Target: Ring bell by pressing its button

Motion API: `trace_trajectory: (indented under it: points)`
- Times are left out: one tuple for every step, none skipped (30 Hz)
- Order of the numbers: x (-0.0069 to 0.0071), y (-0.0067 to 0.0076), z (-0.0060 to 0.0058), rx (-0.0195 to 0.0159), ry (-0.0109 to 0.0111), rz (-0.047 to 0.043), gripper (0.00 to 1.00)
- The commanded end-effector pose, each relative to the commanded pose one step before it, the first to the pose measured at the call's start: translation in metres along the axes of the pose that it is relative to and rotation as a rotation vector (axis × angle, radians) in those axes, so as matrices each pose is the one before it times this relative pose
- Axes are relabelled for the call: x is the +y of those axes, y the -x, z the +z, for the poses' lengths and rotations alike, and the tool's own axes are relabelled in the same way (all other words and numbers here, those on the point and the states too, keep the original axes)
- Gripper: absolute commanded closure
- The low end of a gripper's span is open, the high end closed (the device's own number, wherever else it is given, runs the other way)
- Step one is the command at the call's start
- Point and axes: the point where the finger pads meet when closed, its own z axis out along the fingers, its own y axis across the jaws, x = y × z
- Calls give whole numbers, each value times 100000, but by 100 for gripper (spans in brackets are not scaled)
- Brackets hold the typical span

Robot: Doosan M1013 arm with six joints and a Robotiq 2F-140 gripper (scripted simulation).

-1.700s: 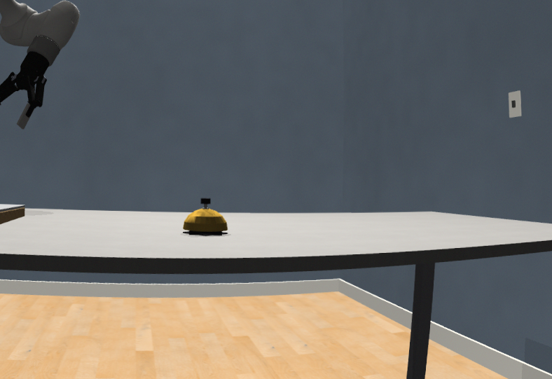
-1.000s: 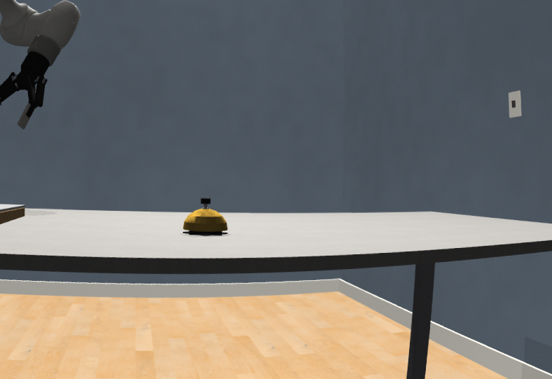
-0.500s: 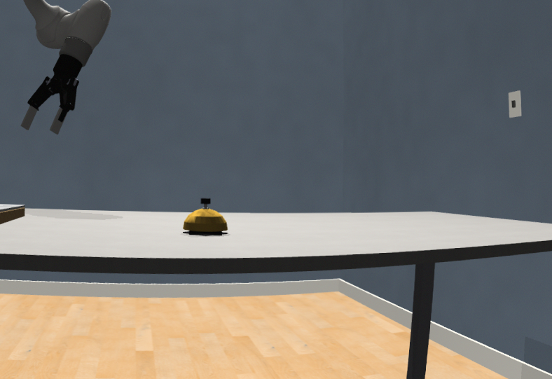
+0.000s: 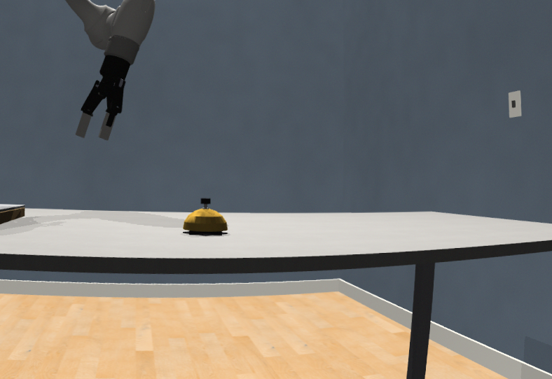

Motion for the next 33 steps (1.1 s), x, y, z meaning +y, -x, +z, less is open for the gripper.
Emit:
trace_trajectory:
  points:
    - [-3485,2033,-383,-2961,994,5988,0]
    - [-668,357,-67,-560,127,1156,0]
    - [-592,313,-57,-491,107,1018,0]
    - [-877,455,-80,-717,148,1495,0]
    - [-1045,530,-89,-841,161,1763,0]
    - [-1037,516,-82,-820,144,1733,0]
    - [-1037,506,-76,-806,129,1716,0]
    - [-1044,500,-70,-799,115,1712,0]
    - [-1051,493,-65,-791,101,1706,0]
    - [-1057,486,-59,-782,87,1700,0]
    - [-1062,479,-53,-774,74,1694,0]
    - [-1069,472,-48,-766,61,1689,0]
    - [-1074,465,-42,-757,48,1681,0]
    - [-1080,458,-37,-749,35,1676,0]
    - [-1086,452,-32,-741,22,1670,0]
    - [0,0,0,0,0,0,0]
    - [0,0,0,0,0,0,0]
    - [-2927,1125,-65,-1930,-2,4409,0]
    - [-666,260,-8,-431,-12,996,0]
    - [-616,238,-5,-395,-15,916,0]
    - [-945,357,-6,-599,-31,1397,0]
    - [-1140,420,-2,-711,-48,1672,0]
    - [-1125,406,3,-691,-59,1636,0]
    - [-1123,396,8,-678,-70,1619,0]
    - [-1129,389,13,-672,-82,1616,0]
    - [-1134,382,18,-664,-93,1610,0]
    - [-1138,375,23,-656,-104,1604,0]
    - [-1142,368,28,-649,-114,1597,0]
    - [-1147,360,32,-642,-125,1592,0]
    - [-1151,353,37,-634,-136,1585,0]
    - [-1155,346,42,-626,-146,1579,0]
    - [-1159,338,46,-619,-156,1573,0]
    - [0,0,0,0,0,0,0]
